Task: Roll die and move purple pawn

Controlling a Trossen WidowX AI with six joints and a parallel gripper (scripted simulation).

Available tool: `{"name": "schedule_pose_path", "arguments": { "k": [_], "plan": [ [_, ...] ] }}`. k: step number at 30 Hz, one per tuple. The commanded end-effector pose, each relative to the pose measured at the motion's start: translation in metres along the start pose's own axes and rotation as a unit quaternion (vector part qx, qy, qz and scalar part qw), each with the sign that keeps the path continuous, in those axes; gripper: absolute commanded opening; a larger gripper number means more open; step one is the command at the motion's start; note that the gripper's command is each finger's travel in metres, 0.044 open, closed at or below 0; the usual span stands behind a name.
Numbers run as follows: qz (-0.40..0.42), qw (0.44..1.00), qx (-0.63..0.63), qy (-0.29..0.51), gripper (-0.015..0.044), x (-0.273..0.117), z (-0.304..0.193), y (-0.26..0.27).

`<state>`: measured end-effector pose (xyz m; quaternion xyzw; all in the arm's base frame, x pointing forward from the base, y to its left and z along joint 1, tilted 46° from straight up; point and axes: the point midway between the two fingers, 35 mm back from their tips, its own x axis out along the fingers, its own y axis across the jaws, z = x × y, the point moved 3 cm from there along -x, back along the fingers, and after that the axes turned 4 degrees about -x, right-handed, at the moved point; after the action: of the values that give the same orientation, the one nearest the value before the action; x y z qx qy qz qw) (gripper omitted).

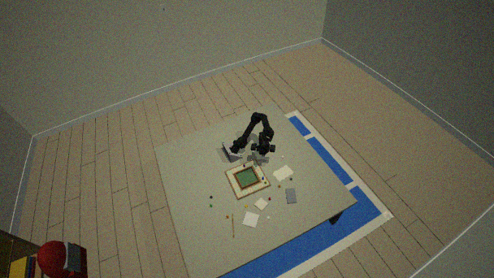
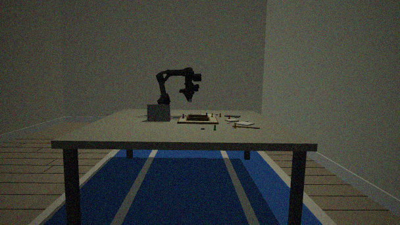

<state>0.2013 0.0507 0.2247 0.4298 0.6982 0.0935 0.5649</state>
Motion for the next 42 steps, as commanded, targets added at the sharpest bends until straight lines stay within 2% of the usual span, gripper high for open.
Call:
{"name": "schedule_pose_path", "arguments": {
  "k": [1, 14, 28, 36, 42],
  "plan": [
    [-0.007, 0.999, 0.044, -0.002, 0.0000, 0.002, 0.018, -0.007],
    [-0.015, 0.980, 0.199, 0.001, 0.0000, 0.013, 0.077, -0.039],
    [-0.019, 0.933, 0.360, 0.009, 0.0000, 0.031, 0.132, -0.088],
    [-0.021, 0.895, 0.445, 0.015, 0.0000, 0.043, 0.156, -0.120],
    [-0.021, 0.892, 0.452, 0.016, 0.0000, 0.044, 0.157, -0.123]
  ]
}}
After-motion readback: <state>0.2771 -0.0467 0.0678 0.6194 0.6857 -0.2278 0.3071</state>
